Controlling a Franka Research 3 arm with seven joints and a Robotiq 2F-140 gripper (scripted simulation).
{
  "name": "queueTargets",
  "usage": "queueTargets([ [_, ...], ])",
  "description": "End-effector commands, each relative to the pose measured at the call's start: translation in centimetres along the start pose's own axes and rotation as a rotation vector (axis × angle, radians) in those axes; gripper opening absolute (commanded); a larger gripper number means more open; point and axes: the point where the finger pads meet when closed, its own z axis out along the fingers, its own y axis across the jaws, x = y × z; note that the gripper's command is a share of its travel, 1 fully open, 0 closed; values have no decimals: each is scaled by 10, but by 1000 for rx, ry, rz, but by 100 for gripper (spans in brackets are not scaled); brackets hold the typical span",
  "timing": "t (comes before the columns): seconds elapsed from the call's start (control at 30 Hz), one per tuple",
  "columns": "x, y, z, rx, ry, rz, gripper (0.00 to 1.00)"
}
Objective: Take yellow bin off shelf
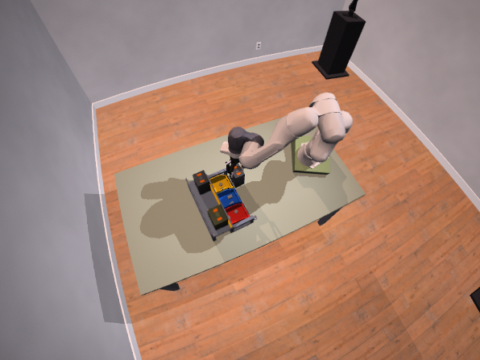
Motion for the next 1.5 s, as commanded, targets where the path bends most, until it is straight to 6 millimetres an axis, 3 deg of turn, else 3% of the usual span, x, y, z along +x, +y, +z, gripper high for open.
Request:
queueTargets([
  [0.0, 5, -6, -7, 16, 13, 4, 0],
  [1.47, 4, -6, -7, 16, 13, 4, 0],
])
